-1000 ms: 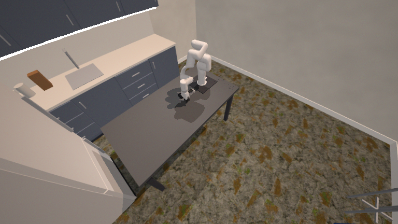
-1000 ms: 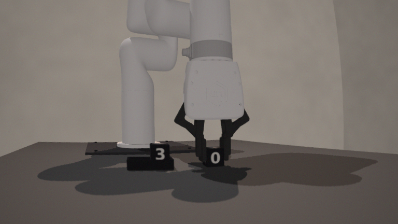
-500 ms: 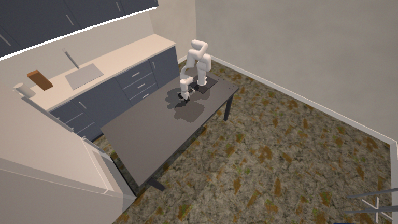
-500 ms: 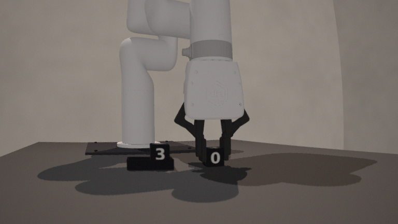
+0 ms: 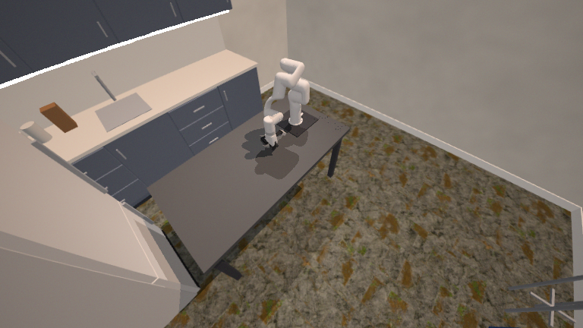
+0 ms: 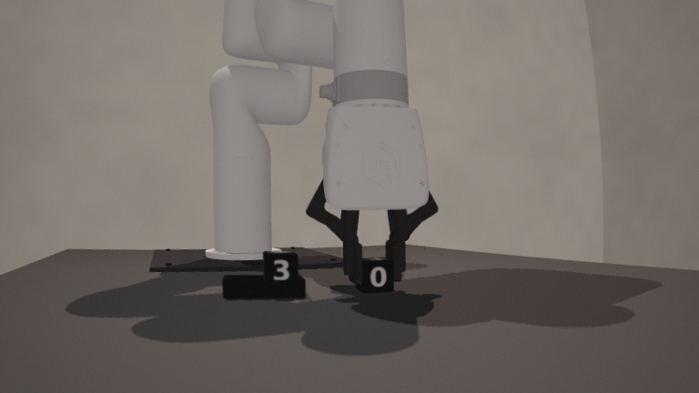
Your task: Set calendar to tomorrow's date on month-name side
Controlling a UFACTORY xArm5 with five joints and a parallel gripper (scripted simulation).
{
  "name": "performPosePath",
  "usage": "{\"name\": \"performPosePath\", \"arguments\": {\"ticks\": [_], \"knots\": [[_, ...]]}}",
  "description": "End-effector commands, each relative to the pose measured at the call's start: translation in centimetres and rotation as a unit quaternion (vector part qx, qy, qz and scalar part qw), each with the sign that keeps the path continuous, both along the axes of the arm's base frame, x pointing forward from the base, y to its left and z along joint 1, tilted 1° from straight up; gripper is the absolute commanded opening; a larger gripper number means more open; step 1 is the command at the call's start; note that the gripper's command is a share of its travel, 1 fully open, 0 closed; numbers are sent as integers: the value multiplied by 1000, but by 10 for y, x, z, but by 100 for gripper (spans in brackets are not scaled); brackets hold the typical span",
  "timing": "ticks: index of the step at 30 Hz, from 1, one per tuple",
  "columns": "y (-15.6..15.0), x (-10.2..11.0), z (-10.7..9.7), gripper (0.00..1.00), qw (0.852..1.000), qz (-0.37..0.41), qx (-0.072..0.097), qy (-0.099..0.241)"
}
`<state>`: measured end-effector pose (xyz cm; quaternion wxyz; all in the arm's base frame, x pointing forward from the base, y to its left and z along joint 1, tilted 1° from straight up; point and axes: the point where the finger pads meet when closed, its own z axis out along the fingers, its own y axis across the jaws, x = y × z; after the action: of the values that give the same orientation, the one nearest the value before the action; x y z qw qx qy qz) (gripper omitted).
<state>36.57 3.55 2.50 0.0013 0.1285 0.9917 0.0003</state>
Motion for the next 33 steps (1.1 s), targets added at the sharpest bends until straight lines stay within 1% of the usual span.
{"name": "performPosePath", "arguments": {"ticks": [1, 29, 30, 32, 33], "knots": [[0, 1, 1, 29, 1000, 0, 0, -2], [0, 1, 1, 29, 1000, 0, 0, -2], [0, 1, 1, 33, 1000, 0, 0, -2], [0, 1, 1, 33, 1000, 0, 0, -2], [0, 1, 1, 37, 1000, 0, 0, -2]]}}
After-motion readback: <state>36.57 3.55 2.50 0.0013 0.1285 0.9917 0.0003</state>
